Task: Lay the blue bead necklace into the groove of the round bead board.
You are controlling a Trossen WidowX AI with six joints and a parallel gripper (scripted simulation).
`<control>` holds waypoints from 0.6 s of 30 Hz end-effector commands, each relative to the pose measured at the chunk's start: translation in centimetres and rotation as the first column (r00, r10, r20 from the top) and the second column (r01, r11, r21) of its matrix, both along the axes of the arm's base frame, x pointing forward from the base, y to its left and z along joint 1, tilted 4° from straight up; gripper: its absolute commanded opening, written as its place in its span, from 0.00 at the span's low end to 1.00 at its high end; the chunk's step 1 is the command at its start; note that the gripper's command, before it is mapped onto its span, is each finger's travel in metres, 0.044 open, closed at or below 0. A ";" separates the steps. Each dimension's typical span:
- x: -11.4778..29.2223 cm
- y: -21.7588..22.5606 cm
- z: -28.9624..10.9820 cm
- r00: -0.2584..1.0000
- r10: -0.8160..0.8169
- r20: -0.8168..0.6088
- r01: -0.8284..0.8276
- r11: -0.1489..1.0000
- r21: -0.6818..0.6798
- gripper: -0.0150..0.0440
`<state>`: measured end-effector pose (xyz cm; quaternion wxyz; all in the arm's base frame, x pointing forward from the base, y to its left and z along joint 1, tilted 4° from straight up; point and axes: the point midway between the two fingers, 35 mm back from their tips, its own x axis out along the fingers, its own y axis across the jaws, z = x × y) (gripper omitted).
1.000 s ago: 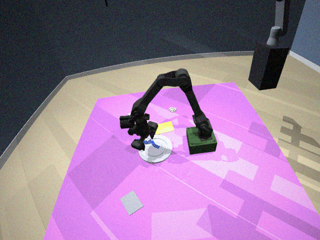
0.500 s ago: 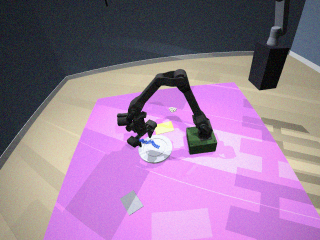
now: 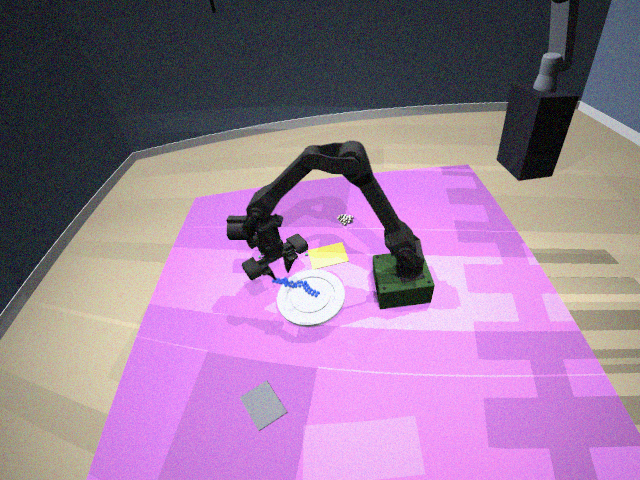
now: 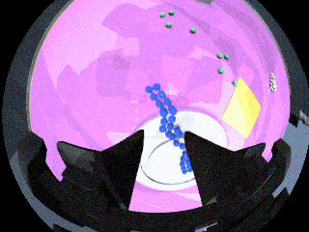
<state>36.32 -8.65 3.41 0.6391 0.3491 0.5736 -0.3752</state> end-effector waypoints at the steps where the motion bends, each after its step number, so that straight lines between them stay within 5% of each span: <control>1: -0.1 -0.2 -1.5 1.000 -0.013 -0.011 0.013 1.000 0.002 0.59; 18: 0.1 -0.3 -2.4 1.000 -0.009 -0.004 0.009 1.000 0.001 0.59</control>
